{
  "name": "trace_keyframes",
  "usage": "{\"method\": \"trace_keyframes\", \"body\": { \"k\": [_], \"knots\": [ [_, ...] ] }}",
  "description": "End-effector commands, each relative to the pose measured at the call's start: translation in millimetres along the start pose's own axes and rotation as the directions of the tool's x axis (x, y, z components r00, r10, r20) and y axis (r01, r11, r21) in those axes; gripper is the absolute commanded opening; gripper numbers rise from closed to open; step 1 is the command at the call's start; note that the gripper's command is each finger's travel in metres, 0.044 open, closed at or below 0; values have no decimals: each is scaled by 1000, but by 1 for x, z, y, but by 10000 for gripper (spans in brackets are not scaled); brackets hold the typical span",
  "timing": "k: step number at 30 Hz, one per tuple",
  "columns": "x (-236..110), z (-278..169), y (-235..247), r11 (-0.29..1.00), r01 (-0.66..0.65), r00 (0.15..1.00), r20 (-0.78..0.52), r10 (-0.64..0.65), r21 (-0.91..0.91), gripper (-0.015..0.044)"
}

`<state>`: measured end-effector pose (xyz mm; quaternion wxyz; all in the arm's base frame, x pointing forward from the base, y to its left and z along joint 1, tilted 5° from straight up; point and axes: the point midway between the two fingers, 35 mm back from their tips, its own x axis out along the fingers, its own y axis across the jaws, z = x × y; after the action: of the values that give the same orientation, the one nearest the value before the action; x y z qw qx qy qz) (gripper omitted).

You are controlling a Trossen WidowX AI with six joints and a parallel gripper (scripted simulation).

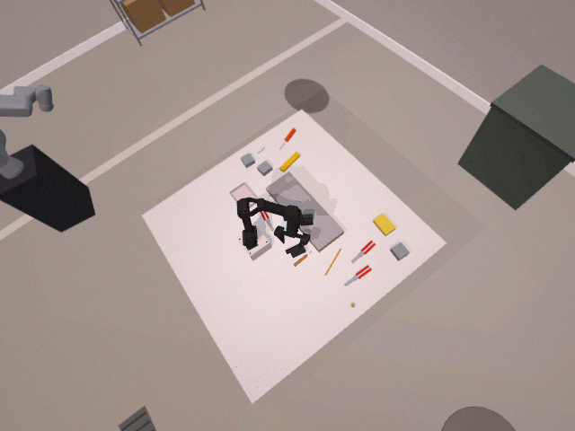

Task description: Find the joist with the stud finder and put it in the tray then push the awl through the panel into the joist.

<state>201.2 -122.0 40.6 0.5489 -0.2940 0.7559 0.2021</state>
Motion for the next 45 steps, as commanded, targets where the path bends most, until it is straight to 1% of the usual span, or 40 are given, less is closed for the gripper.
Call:
{"method": "trace_keyframes", "body": {
  "k": [1, 5, 8, 9, 31, 45],
  "knots": [
    [14, -13, -31, 862, 84, 941, 325, 96, -499, 440],
    [17, -21, -40, 788, 190, 905, 415, 90, -585, 440],
    [18, -24, -44, 702, 270, 888, 452, 82, -659, 440],
    [18, -25, -45, 693, 280, 886, 457, 81, -664, 440],
    [19, -25, -45, 693, 280, 886, 457, 81, -665, 440],
    [39, -17, -46, 693, 280, 885, 458, 81, -665, 440]
  ]
}}
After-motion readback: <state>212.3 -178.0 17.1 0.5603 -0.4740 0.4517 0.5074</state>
